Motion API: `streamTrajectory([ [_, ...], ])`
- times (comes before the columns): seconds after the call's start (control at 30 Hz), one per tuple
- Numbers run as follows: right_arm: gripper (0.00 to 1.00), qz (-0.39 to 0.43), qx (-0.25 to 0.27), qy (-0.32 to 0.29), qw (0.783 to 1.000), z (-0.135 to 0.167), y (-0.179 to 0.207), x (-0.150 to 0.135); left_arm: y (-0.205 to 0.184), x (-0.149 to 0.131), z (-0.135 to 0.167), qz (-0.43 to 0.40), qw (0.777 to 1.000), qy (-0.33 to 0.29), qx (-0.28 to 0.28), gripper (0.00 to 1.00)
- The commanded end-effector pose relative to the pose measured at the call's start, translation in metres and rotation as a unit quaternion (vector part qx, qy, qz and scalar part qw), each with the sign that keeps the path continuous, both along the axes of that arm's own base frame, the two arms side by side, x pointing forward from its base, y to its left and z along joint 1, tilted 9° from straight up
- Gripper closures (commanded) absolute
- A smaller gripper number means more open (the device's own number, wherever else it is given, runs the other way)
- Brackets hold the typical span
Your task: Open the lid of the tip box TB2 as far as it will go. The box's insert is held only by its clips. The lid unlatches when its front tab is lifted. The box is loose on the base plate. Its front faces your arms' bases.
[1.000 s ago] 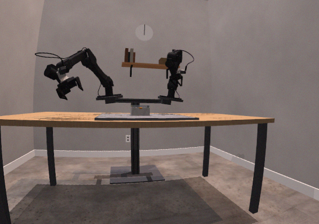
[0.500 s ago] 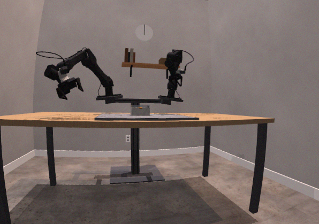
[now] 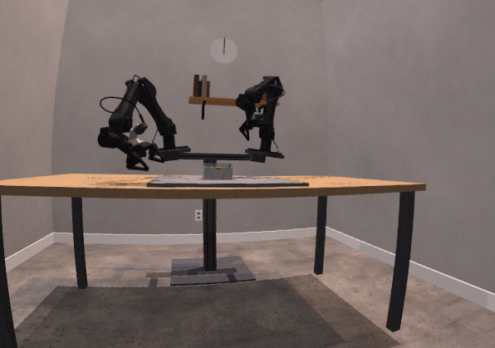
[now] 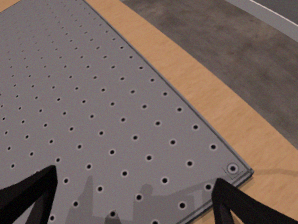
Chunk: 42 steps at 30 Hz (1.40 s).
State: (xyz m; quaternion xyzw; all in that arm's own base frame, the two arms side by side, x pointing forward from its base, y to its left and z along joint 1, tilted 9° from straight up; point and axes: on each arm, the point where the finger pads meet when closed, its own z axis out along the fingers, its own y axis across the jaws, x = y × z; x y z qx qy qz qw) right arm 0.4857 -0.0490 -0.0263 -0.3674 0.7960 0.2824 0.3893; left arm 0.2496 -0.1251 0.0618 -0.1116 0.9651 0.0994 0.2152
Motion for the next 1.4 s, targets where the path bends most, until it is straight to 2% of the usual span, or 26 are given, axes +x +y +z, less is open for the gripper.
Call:
streamTrajectory([
  [0.0,0.0,0.081,-0.014,-0.085,0.993,-0.002,0.031,-0.017,-0.044,0.017,-0.018,-0.121,0.992,-0.018,-0.021,0.0],
  [0.3,0.0,0.203,-0.012,-0.163,0.965,-0.032,0.094,-0.078,-0.111,0.032,-0.044,-0.302,0.952,-0.027,-0.031,0.0],
  [0.37,0.0,0.203,-0.012,-0.163,0.965,-0.032,0.094,-0.078,-0.111,0.032,-0.044,-0.302,0.952,-0.027,-0.031,0.0],
  [0.5,0.0,0.253,-0.008,-0.204,0.946,-0.041,0.12,-0.11,-0.148,0.039,-0.055,-0.396,0.917,-0.035,-0.037,0.0],
  [0.6,0.0,0.263,0.045,-0.164,0.95,-0.051,0.144,-0.144,-0.163,0.043,-0.066,-0.438,0.898,-0.032,-0.037,0.0],
  [0.8,0.0,0.29,0.059,-0.158,0.942,-0.063,0.163,-0.174,-0.187,0.048,-0.084,-0.498,0.866,-0.025,-0.036,0.0],
  [1.0,0.0,0.288,0.054,-0.153,0.944,-0.064,0.16,-0.172,-0.192,0.05,-0.09,-0.507,0.861,-0.021,-0.035,0.0],
  [1.1,0.0,0.288,0.054,-0.153,0.944,-0.064,0.16,-0.172,-0.186,0.052,-0.092,-0.495,0.868,-0.015,-0.03,0.0],
  [1.37,0.0,0.288,0.057,-0.157,0.943,-0.063,0.169,-0.172,-0.187,0.053,-0.089,-0.495,0.868,-0.019,-0.032,0.0],
])
